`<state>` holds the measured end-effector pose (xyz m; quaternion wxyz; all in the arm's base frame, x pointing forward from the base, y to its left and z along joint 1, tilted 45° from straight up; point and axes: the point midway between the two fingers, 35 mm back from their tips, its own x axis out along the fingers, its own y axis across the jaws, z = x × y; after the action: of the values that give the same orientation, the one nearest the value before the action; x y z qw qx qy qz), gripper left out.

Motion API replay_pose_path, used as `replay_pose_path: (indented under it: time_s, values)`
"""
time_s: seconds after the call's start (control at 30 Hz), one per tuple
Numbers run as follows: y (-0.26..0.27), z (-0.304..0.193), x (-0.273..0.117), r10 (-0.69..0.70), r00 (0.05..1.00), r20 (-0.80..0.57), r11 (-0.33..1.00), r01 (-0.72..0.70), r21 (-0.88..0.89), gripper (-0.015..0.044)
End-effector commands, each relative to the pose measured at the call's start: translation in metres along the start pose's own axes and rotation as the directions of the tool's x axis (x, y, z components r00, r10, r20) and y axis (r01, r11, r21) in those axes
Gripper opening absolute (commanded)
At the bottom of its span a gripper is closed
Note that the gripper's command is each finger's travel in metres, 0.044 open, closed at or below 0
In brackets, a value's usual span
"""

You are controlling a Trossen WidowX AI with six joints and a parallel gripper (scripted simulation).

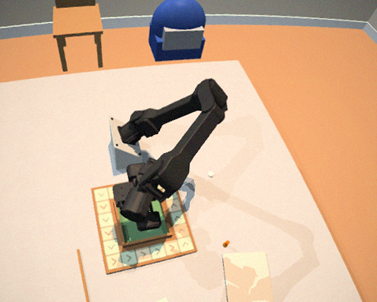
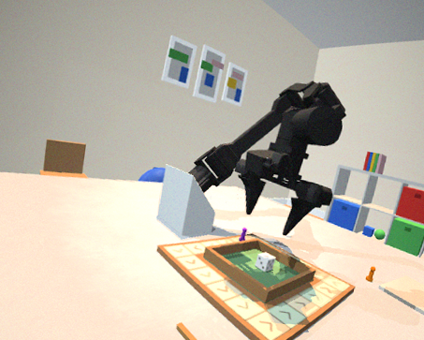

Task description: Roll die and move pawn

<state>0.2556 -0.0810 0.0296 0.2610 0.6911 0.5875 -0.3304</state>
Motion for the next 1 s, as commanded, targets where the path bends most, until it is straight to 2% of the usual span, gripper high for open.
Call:
replay_pose_path:
  time_s: [0.0, 0.03, 0.1, 0.2, 0.33, 0.47, 0.57, 0.97]
  values:
    - [0.0, 0.0, 0.0, 0.0, 1.0, 0.0, 1.0, 0.0, 0.0, 0.044]
    - [0.0, 0.0, 0.0, 0.0, 1.0, 0.0, 1.0, 0.0, 0.0, 0.044]
    - [-0.005, -0.004, 0.0, 0.002, 1.0, -0.003, 0.998, -0.002, -0.061, 0.0387]
    - [-0.026, -0.021, 0.002, 0.01, 1.0, -0.019, 0.946, -0.015, -0.325, 0.0309]
    - [-0.058, -0.043, 0.008, 0.021, 0.999, -0.04, 0.752, -0.042, -0.657, 0.0204]
    - [-0.091, -0.06, 0.019, 0.032, 0.998, -0.062, 0.447, -0.07, -0.892, 0.02]
    - [-0.109, -0.069, 0.026, 0.038, 0.996, -0.075, 0.242, -0.082, -0.967, 0.02]
    - [-0.108, -0.072, 0.027, 0.038, 0.996, -0.076, 0.227, -0.082, -0.97, 0.02]
